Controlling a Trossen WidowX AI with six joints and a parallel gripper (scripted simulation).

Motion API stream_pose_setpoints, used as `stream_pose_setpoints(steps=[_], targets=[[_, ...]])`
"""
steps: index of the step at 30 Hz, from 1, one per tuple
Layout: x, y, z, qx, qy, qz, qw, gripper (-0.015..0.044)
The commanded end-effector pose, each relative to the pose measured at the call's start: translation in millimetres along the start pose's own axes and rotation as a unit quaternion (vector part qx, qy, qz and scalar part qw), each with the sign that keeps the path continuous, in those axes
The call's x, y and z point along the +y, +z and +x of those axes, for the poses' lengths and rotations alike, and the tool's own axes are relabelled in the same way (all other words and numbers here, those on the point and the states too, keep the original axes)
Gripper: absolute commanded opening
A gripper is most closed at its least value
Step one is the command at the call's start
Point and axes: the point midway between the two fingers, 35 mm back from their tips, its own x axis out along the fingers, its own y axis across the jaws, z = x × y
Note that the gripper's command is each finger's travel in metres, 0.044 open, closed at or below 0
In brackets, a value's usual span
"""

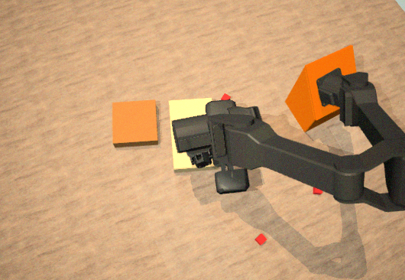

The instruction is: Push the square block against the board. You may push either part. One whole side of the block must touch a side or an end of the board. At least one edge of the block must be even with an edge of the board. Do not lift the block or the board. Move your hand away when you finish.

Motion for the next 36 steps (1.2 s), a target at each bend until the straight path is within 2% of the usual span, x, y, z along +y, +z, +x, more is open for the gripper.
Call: stream_pose_setpoints(steps=[1, 34, 36], targets=[[1.6, 2.8, -1.2, -0.004, 0.001, -0.004, 1.000, 0.0000], [-0.8, -47.3, 0.7, -0.003, 0.001, -0.003, 1.000, 0.0000], [-0.8, -41.0, -8.4, -0.004, -0.002, -0.006, 1.000, 0.0000]])
